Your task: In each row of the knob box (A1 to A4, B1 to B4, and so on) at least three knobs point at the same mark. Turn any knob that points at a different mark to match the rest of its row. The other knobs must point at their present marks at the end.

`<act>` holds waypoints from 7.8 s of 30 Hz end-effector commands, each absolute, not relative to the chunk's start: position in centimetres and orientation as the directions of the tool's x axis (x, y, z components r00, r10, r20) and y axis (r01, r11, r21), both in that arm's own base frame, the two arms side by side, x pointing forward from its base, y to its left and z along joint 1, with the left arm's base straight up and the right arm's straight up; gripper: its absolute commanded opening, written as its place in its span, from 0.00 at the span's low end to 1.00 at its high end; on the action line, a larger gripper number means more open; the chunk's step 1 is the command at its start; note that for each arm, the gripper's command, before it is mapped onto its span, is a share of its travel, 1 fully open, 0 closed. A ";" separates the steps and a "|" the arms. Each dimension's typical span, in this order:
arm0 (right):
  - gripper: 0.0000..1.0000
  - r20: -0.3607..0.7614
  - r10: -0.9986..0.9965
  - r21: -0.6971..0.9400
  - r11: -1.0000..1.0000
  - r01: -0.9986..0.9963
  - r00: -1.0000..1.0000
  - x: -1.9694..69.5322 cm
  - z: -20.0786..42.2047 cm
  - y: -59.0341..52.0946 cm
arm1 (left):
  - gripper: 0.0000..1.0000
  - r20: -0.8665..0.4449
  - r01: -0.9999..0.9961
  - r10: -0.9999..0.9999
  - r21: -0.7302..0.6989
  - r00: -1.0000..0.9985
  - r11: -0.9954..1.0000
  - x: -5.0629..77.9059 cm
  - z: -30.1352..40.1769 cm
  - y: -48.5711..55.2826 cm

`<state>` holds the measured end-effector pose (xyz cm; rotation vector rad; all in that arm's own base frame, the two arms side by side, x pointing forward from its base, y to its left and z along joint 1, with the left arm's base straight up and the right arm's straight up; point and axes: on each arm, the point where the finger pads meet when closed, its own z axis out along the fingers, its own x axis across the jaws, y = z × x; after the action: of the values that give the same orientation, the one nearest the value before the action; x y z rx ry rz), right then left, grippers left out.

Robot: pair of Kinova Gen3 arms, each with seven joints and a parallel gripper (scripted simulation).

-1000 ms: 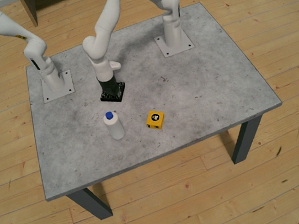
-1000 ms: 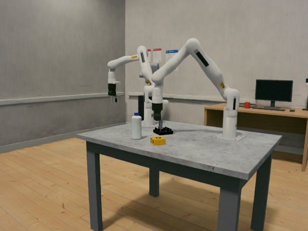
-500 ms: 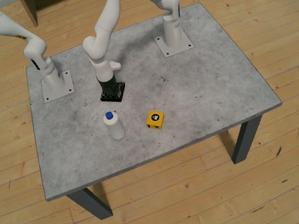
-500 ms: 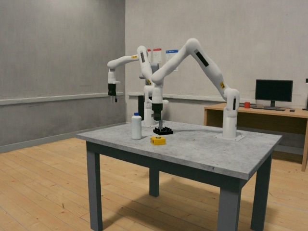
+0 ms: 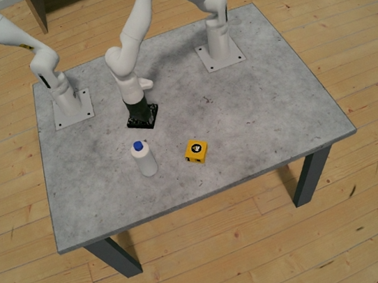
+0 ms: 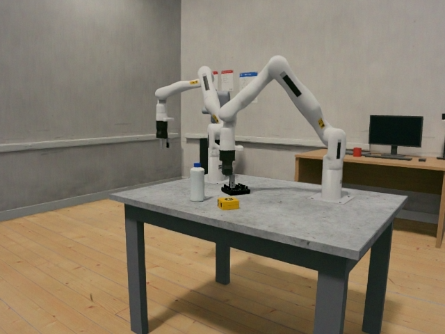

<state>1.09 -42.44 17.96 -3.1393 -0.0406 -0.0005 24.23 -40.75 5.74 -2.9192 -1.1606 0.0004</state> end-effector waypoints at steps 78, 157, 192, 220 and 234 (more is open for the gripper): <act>1.00 0.000 0.026 0.000 -1.000 0.026 1.000 1.1 18.0 -42.5 | 0.30 0.001 0.285 0.285 0.002 0.959 -0.959 24.3 4.8 -40.8; 1.00 0.000 0.026 0.000 -1.000 0.026 1.000 1.1 18.0 -42.5 | 0.46 0.001 -0.202 -0.202 0.001 0.979 -0.979 24.3 8.6 -40.8; 1.00 0.000 0.026 0.000 -1.000 0.026 1.000 1.1 18.0 -42.5 | 0.46 0.004 0.455 0.455 -0.009 0.890 -0.890 21.4 9.5 -42.0; 1.00 0.000 0.026 0.000 -1.000 0.026 1.000 1.1 18.0 -42.5 | 0.46 -0.001 0.851 0.851 0.002 0.525 -0.525 19.4 10.6 -44.2; 1.00 0.000 0.026 0.000 -1.000 0.026 1.000 1.1 18.0 -42.5 | 0.46 -0.001 0.851 0.851 0.002 0.525 -0.525 19.4 10.6 -44.2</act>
<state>1.09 -42.44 17.96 -3.1393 -0.0406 -0.0005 19.33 -44.10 10.54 -2.7431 -1.5312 0.0006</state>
